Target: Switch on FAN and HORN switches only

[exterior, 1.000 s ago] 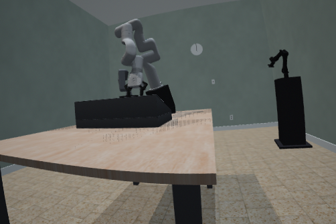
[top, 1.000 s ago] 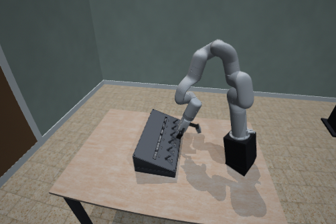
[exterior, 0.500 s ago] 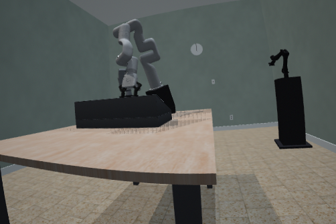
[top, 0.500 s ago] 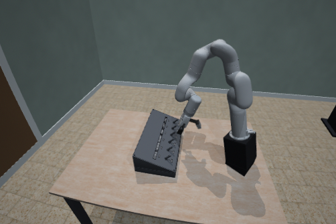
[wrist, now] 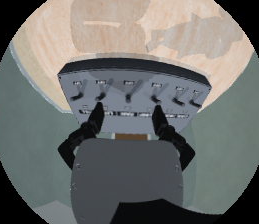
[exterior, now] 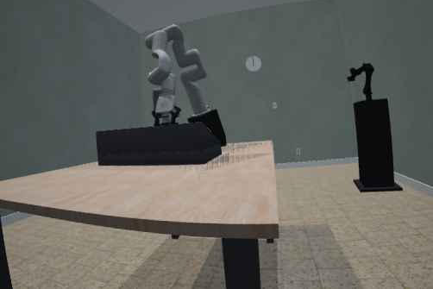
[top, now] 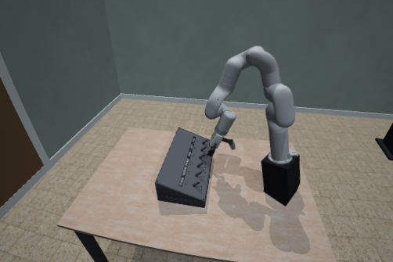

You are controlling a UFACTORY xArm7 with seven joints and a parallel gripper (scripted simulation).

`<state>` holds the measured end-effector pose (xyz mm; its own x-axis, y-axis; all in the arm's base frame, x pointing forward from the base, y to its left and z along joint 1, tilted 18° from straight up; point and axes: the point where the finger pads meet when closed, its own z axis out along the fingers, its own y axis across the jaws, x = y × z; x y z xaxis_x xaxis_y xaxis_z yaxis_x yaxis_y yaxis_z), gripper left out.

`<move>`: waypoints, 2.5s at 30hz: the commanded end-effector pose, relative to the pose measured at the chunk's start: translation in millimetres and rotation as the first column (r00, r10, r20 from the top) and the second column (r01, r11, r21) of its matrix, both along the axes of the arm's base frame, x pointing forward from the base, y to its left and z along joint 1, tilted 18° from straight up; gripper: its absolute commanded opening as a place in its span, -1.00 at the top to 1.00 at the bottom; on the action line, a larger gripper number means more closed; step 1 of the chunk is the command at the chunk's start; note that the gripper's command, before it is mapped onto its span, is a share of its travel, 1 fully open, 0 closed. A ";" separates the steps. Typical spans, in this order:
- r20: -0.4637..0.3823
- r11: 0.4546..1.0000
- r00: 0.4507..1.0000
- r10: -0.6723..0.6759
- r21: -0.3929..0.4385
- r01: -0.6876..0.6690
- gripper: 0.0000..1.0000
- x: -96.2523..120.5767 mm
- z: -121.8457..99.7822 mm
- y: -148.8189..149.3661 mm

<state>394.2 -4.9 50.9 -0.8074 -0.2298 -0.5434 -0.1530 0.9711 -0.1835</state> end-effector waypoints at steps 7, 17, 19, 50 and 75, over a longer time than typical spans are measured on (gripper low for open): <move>0.002 1.000 1.000 0.000 0.001 0.000 -1.00 0.8 0.8 0.2; 0.002 1.000 1.000 0.000 0.001 0.000 -1.00 0.8 0.8 0.2; 0.002 1.000 1.000 0.000 0.001 0.000 -1.00 0.8 0.8 0.2; 0.002 1.000 1.000 0.000 0.001 0.000 -1.00 2.6 2.9 -11.1; 0.002 1.000 1.000 0.000 0.001 0.000 -1.00 11.8 13.9 -69.5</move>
